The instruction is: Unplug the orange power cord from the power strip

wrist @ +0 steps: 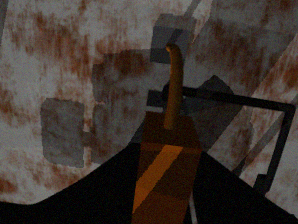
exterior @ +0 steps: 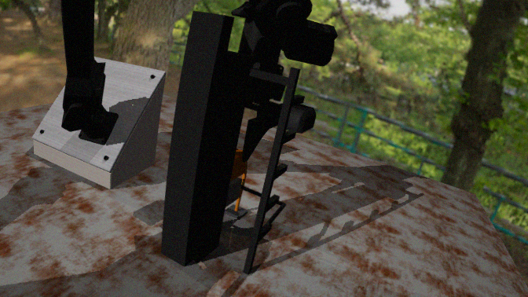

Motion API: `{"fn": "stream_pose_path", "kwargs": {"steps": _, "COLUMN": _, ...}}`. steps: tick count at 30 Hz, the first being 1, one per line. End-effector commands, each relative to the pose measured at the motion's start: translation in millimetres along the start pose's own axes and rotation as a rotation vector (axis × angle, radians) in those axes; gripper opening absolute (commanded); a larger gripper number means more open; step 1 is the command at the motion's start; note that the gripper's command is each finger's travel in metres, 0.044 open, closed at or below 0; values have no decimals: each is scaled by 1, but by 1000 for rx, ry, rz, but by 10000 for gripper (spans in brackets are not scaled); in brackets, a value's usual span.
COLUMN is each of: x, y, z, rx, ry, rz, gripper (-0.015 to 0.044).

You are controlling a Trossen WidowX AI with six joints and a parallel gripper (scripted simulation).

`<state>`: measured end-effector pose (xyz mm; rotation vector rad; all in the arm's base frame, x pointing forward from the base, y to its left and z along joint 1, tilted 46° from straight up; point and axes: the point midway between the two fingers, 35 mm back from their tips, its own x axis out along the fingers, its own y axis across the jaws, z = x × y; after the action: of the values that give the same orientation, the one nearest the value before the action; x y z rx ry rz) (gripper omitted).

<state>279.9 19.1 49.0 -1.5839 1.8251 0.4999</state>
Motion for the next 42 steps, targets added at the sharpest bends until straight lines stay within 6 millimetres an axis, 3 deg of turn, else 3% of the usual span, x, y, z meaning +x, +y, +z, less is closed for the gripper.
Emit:
{"fn": "stream_pose_path", "kwargs": {"steps": 1, "x": -2, "y": -2, "z": 12, "rx": 5, "ry": -14, "rz": -3, "gripper": 0}}
{"fn": "stream_pose_path", "kwargs": {"steps": 32, "x": -9, "y": 0, "z": 62, "rx": 0, "ry": -13, "rz": -3, "gripper": 0}}
{"fn": "stream_pose_path", "kwargs": {"steps": 33, "x": 0, "y": -2, "z": 43, "rx": 19, "ry": 0, "rz": 15, "gripper": 26}}
{"fn": "stream_pose_path", "kwargs": {"steps": 38, "x": 0, "y": -2, "z": 43, "rx": 19, "ry": 0, "rz": 15, "gripper": 157}}
{"fn": "stream_pose_path", "kwargs": {"steps": 42, "x": 0, "y": -2, "z": 43, "rx": 19, "ry": 0, "rz": 15, "gripper": 160}}
